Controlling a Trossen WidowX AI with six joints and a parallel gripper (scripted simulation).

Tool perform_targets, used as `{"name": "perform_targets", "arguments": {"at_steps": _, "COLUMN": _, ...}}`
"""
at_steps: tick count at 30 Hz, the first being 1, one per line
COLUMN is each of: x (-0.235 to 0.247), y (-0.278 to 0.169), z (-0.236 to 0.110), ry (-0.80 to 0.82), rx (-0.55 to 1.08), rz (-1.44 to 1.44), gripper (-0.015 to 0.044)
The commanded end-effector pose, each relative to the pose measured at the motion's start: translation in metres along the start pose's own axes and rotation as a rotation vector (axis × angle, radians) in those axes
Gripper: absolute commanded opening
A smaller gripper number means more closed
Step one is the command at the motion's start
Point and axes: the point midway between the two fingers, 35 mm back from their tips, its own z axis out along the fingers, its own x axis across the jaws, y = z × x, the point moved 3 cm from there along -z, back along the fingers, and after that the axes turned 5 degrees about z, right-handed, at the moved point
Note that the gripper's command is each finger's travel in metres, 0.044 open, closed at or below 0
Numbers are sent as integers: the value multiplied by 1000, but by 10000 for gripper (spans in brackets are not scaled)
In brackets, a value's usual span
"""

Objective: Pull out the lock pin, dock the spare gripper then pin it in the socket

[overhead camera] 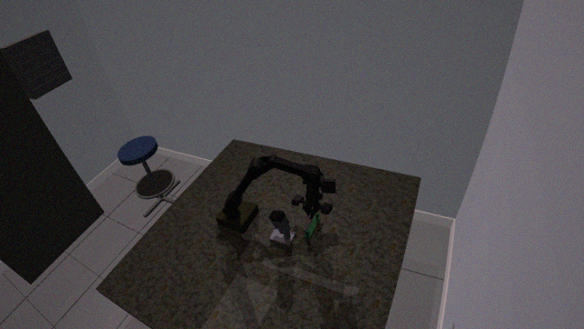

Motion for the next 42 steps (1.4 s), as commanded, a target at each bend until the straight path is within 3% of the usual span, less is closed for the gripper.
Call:
{"name": "perform_targets", "arguments": {"at_steps": 1, "x": 0, "y": 0, "z": 0, "ry": -4, "rx": -2, "rz": -21, "gripper": 0}}
{"name": "perform_targets", "arguments": {"at_steps": 31, "x": 79, "y": -2, "z": -22, "ry": 0, "rx": -3, "rz": -20, "gripper": 0}}
{"name": "perform_targets", "arguments": {"at_steps": 42, "x": 95, "y": -1, "z": -15, "ry": 1, "rx": -3, "rz": -23, "gripper": 0}}
